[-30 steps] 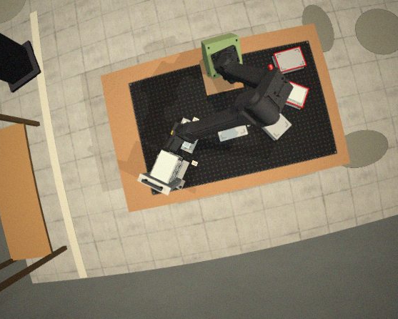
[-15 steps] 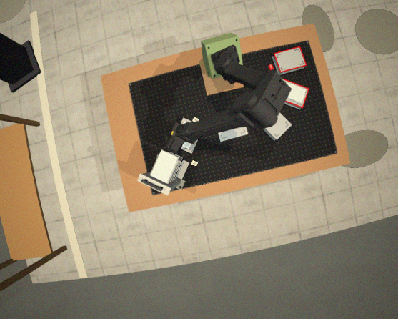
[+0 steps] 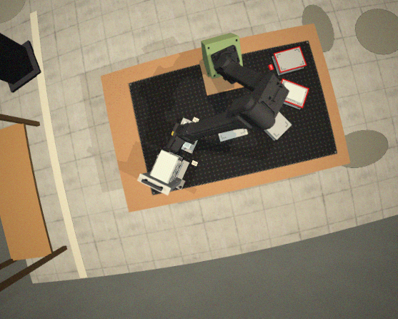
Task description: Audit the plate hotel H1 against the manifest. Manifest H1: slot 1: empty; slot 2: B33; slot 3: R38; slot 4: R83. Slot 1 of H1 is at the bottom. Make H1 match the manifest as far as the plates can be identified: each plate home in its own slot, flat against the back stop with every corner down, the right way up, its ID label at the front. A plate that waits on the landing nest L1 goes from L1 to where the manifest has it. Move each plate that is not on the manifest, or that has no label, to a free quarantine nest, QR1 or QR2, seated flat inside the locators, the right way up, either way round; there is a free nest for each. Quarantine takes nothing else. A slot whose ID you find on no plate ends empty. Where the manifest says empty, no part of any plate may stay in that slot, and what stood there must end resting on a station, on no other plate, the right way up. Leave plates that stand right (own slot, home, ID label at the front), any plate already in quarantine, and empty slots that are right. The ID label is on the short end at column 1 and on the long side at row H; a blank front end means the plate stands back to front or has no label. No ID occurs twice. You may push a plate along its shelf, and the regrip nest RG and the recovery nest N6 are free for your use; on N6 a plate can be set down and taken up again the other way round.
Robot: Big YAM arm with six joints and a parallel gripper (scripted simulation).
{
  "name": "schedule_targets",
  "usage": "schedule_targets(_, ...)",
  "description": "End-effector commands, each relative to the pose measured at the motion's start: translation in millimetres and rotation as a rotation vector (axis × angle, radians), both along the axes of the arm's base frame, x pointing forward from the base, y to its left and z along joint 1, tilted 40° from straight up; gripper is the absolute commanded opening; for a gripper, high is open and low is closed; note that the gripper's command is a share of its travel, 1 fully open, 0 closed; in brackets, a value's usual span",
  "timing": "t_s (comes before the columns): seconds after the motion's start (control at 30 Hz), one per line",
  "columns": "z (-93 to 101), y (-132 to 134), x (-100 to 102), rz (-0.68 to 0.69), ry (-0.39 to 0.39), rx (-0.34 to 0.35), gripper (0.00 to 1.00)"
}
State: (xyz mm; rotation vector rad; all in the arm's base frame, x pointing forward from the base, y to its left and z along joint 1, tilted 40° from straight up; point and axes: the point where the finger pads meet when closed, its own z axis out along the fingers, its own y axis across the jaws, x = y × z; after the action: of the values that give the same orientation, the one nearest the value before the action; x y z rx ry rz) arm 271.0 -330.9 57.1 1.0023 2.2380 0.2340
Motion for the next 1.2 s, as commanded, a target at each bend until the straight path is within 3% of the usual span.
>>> schedule_targets(0.0,-3.9,1,5,-0.002,-0.001,0.005,0.86)
schedule_targets(0.17,5.8,-6,2,-0.008,-0.009,-0.016,0.86)
schedule_targets(0.2,5.8,-6,2,-0.008,-0.009,-0.016,1.00)
schedule_targets(0.67,5.8,-6,2,-0.008,-0.009,-0.016,1.00)
schedule_targets(0.7,9.9,-5,-8,-0.019,-0.007,-0.014,1.00)
schedule_targets(1.17,55.3,-10,-30,-0.013,-0.019,-0.045,1.00)
